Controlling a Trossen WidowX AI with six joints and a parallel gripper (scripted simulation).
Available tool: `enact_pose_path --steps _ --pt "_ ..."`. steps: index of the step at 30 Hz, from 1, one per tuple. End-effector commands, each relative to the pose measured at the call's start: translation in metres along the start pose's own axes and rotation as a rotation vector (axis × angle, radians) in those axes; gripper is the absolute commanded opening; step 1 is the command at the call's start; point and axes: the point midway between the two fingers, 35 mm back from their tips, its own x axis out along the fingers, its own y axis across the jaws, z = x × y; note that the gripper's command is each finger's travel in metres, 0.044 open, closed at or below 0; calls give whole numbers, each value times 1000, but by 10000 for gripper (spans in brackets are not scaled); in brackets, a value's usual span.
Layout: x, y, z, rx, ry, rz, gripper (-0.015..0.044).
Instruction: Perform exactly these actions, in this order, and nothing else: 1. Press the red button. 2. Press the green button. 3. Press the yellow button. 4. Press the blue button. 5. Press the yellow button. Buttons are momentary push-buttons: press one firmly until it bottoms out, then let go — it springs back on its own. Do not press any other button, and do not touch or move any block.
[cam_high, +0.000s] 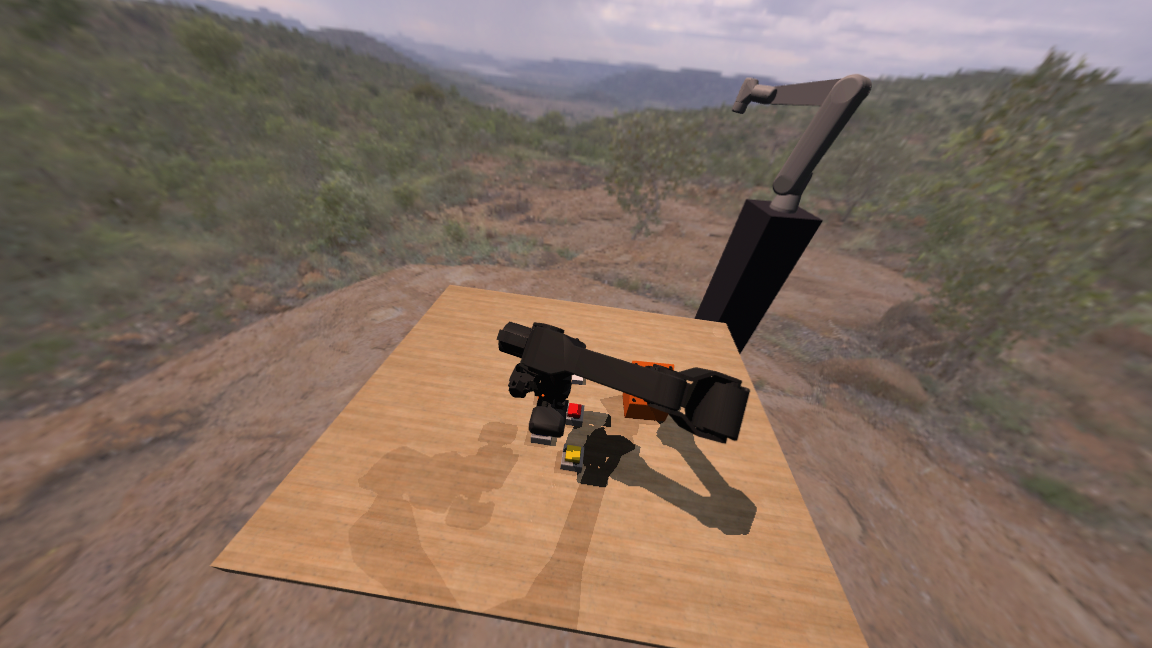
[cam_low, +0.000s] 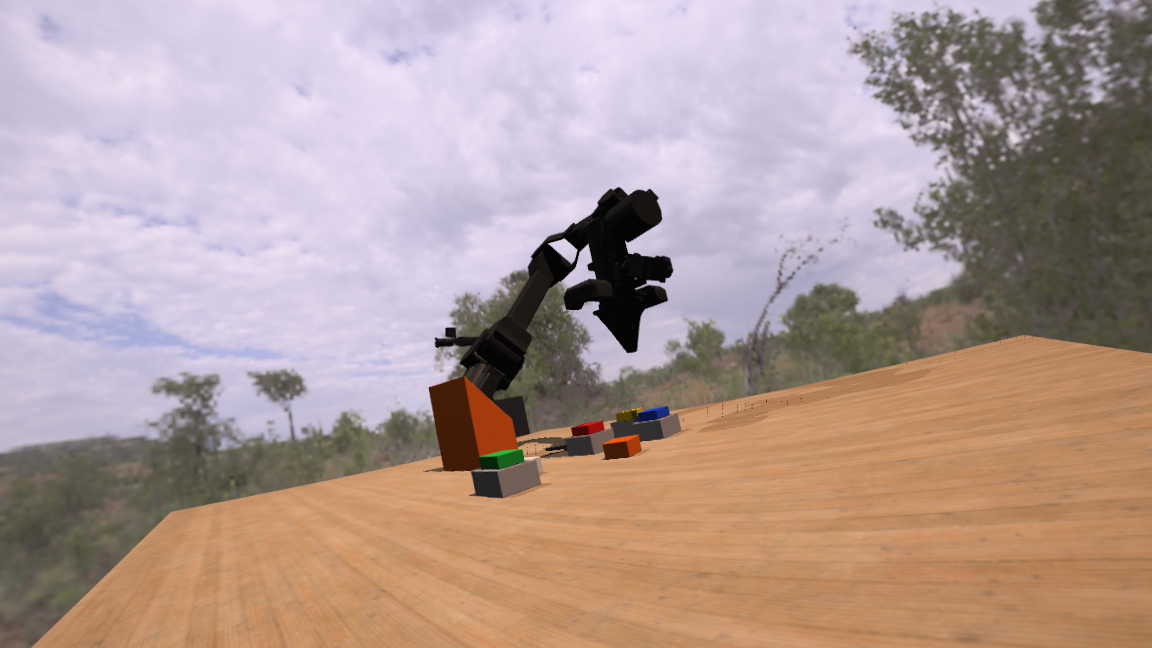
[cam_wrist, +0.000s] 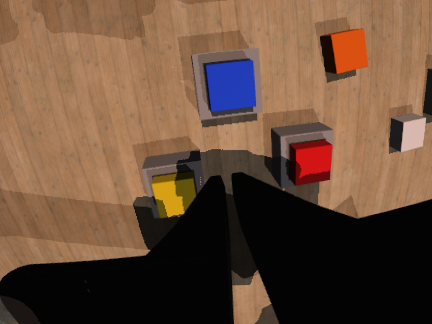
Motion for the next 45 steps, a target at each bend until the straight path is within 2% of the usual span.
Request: enact_pose_path --steps 1,4,10,16,45 --pt "-1 25 -39 -2 -2 3 20" --pt "0 31 -54 -1 -1 4 20" --pt "2 31 -54 -1 -1 4 20" --pt "59 32 -54 -3 -2 7 20" --pt "94 33 -54 -3 -2 10 20"
